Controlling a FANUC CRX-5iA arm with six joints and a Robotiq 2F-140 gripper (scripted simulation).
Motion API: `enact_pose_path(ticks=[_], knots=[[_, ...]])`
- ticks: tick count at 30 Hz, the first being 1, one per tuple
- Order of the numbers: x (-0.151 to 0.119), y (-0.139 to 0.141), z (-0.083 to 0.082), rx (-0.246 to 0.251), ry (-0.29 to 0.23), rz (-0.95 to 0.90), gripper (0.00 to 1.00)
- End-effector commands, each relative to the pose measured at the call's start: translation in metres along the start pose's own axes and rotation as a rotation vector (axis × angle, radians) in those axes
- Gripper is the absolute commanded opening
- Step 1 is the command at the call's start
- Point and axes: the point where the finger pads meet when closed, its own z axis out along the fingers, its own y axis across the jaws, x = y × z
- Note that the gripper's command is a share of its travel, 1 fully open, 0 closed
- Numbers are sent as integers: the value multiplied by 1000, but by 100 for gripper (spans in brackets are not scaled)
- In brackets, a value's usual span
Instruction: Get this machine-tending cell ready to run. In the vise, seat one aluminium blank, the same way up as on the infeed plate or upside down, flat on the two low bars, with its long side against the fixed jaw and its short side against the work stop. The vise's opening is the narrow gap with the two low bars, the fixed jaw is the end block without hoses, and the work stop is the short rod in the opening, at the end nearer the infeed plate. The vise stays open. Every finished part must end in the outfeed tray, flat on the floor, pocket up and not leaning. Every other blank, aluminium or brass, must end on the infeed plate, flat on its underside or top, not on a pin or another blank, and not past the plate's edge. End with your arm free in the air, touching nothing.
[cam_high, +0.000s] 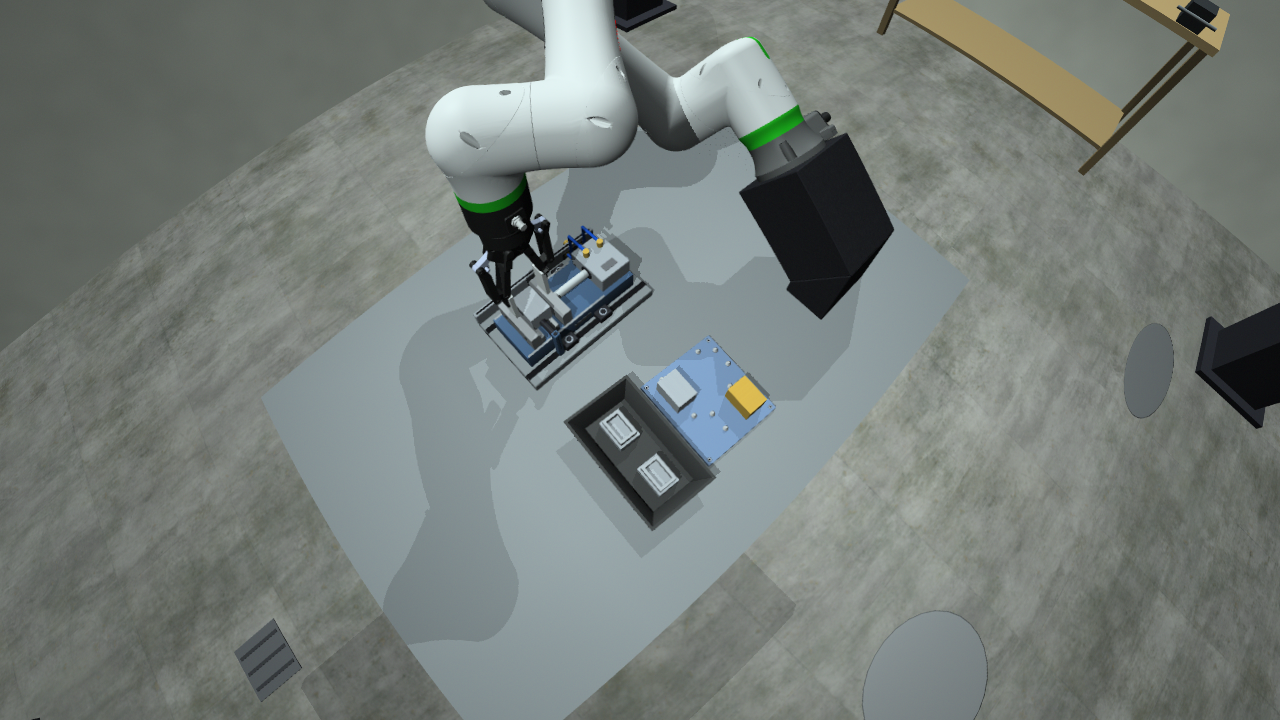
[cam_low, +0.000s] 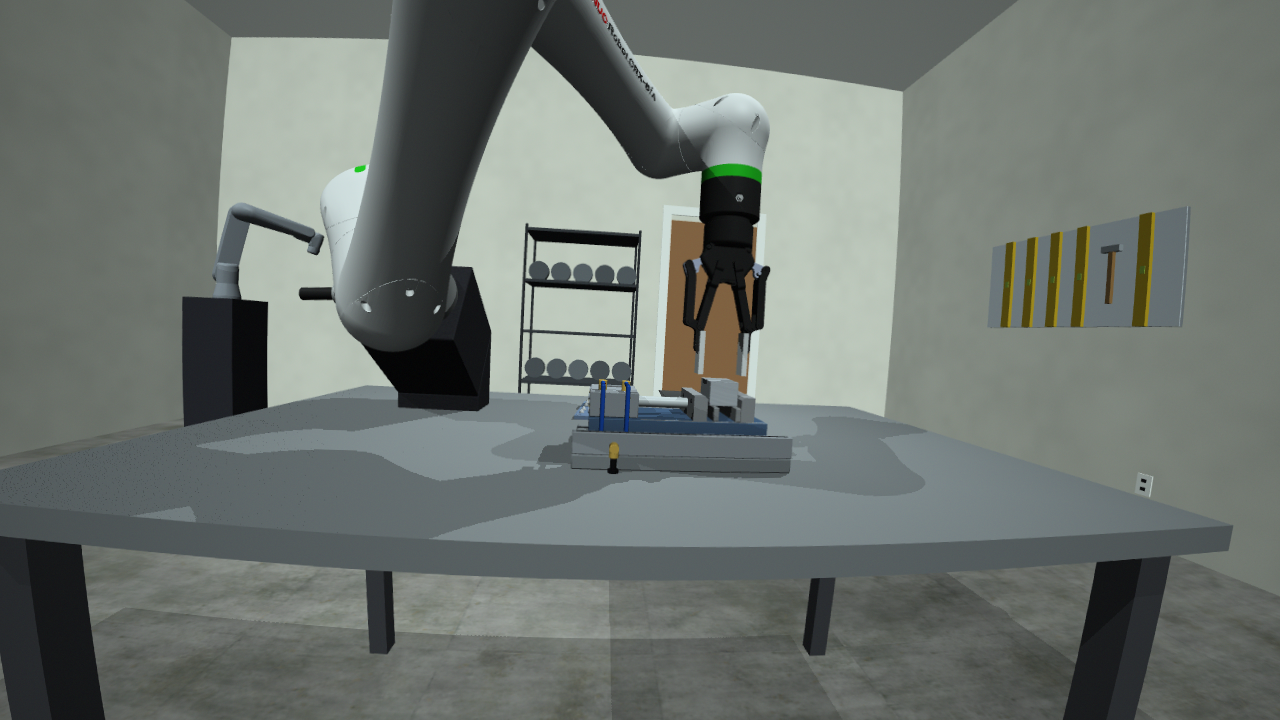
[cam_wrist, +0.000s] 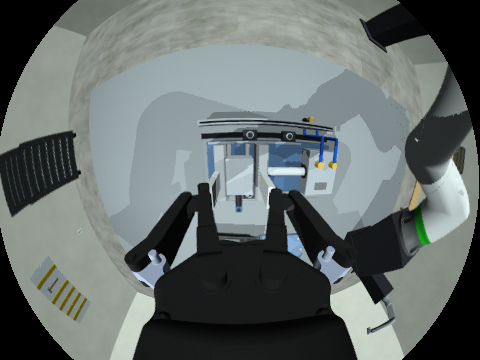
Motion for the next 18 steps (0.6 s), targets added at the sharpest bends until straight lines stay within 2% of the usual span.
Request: enact_pose_path(ticks=[1, 18], knots=[[0, 0, -5, 0, 0, 0, 40], [0, 0, -50, 0, 0, 0, 40]])
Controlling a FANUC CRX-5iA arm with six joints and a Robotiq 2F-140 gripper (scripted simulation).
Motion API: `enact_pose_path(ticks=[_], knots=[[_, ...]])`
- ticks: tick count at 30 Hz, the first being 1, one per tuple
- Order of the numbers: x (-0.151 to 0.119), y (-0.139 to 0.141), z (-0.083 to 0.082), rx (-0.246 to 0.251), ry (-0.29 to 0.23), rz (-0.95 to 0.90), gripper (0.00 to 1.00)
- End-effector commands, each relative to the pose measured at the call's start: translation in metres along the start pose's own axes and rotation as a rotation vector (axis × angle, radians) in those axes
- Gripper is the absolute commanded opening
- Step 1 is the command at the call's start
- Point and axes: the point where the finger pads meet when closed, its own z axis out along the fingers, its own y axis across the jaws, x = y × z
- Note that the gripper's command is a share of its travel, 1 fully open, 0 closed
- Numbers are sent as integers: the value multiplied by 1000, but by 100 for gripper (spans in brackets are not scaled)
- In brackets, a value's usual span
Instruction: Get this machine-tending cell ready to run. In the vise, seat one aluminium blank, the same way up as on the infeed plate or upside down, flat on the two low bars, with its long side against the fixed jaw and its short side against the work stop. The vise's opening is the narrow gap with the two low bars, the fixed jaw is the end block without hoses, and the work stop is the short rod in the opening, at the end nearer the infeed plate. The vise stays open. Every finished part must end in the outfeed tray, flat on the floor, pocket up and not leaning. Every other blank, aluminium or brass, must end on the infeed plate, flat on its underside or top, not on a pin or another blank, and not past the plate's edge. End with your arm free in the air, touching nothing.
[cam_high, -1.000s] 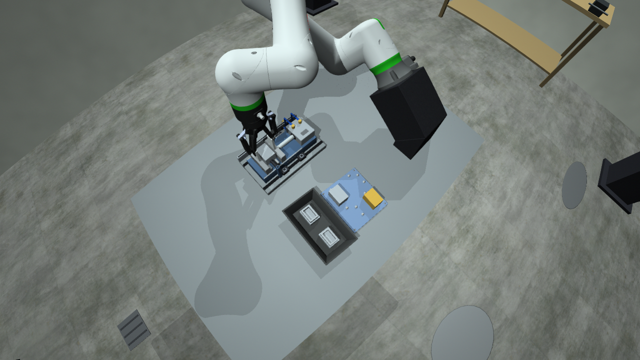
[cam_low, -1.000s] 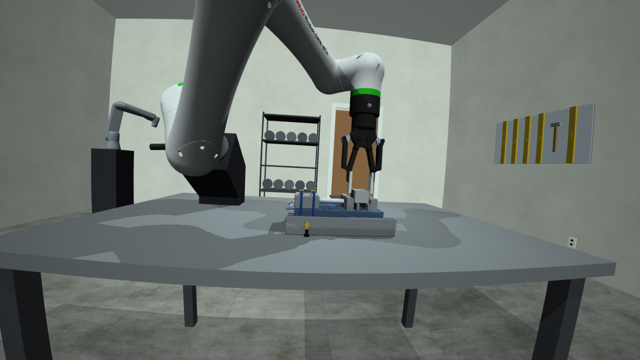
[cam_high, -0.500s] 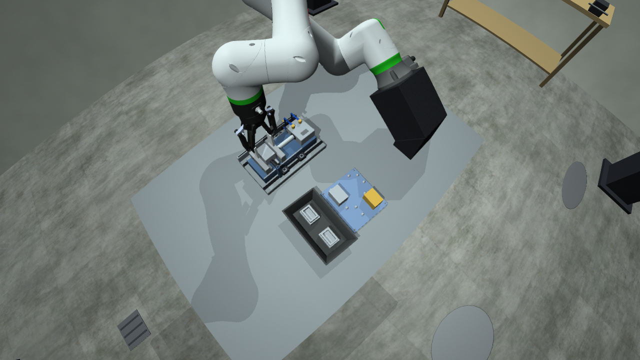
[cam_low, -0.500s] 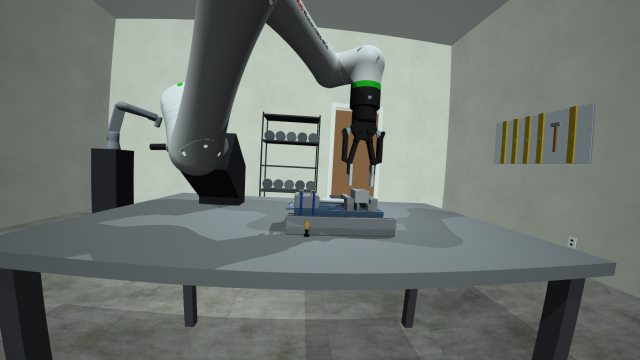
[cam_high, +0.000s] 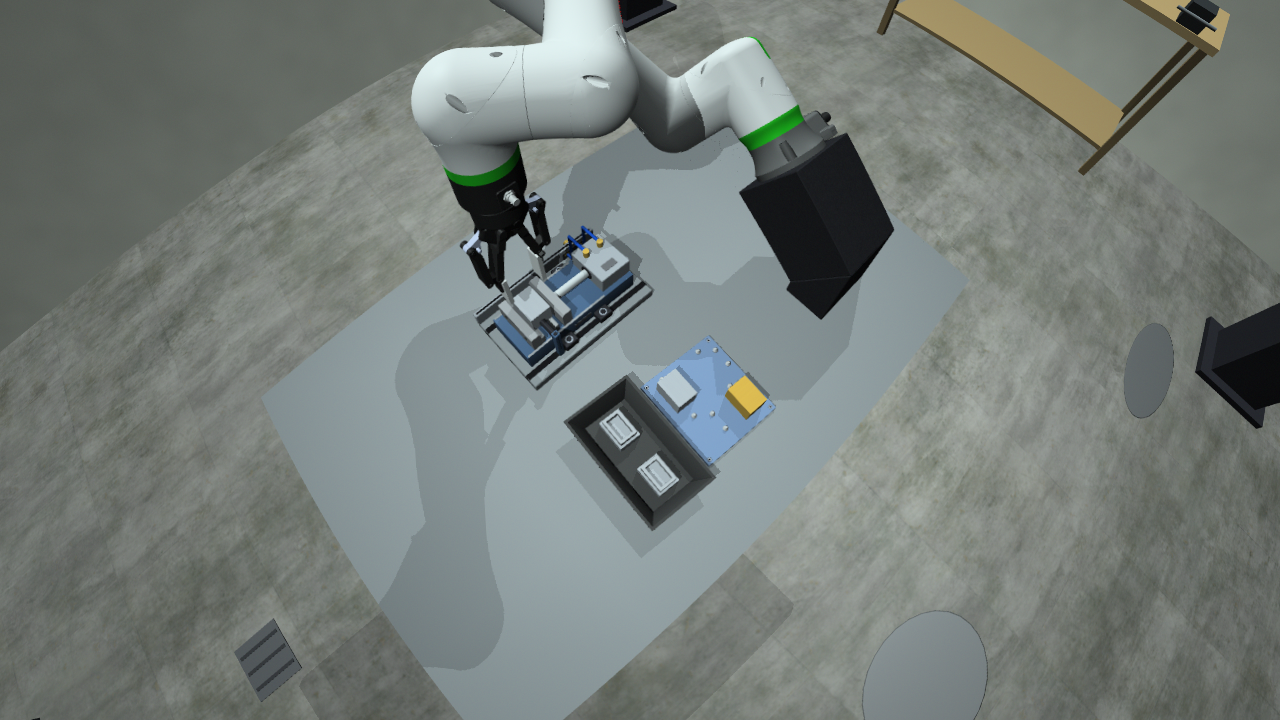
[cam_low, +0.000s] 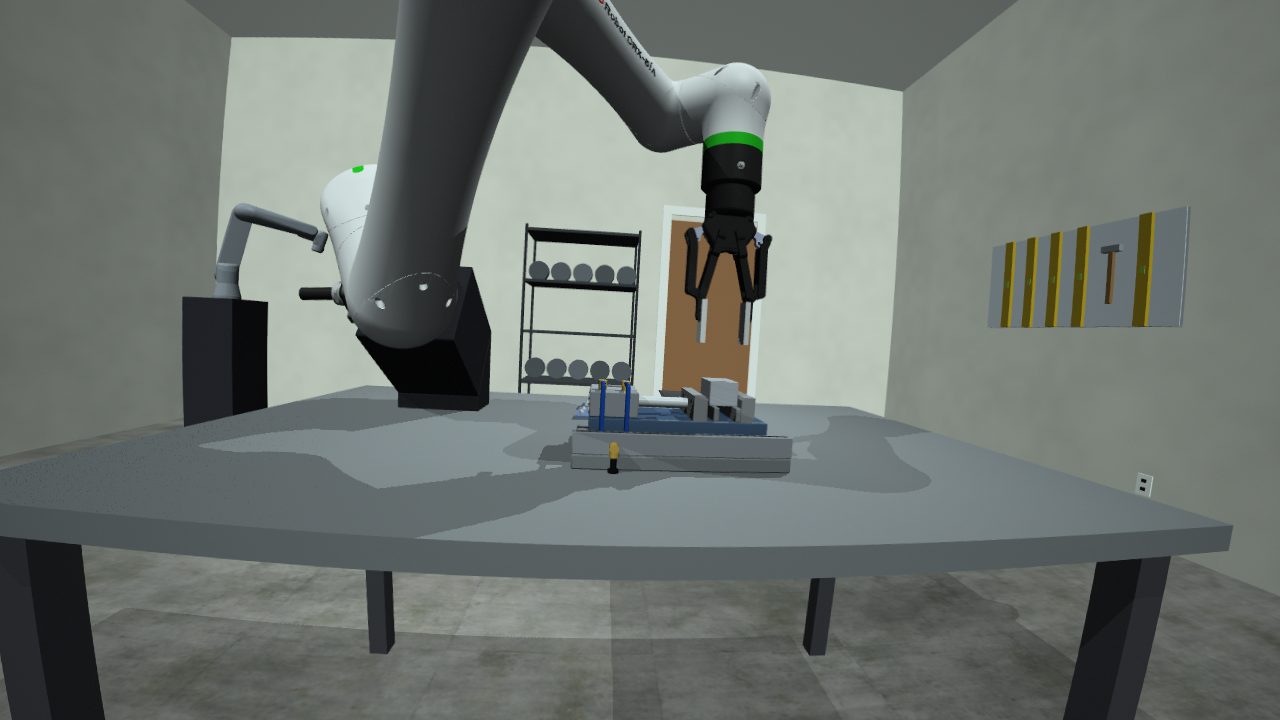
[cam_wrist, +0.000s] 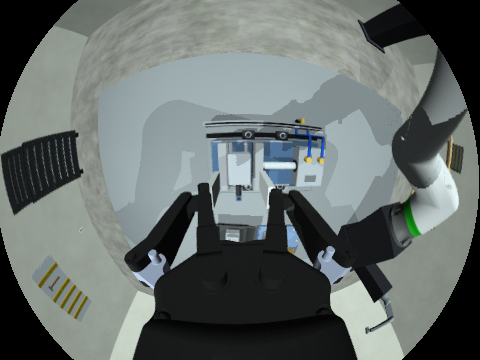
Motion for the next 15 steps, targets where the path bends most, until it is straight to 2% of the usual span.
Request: enact_pose_path(ticks=[1, 7, 13, 14, 15], knots=[[0, 0, -2, 0, 0, 0, 40], [0, 0, -11, 0, 0, 0, 40], [0, 0, -12, 0, 0, 0, 40], [0, 0, -12, 0, 0, 0, 0], [0, 0, -12, 0, 0, 0, 0]])
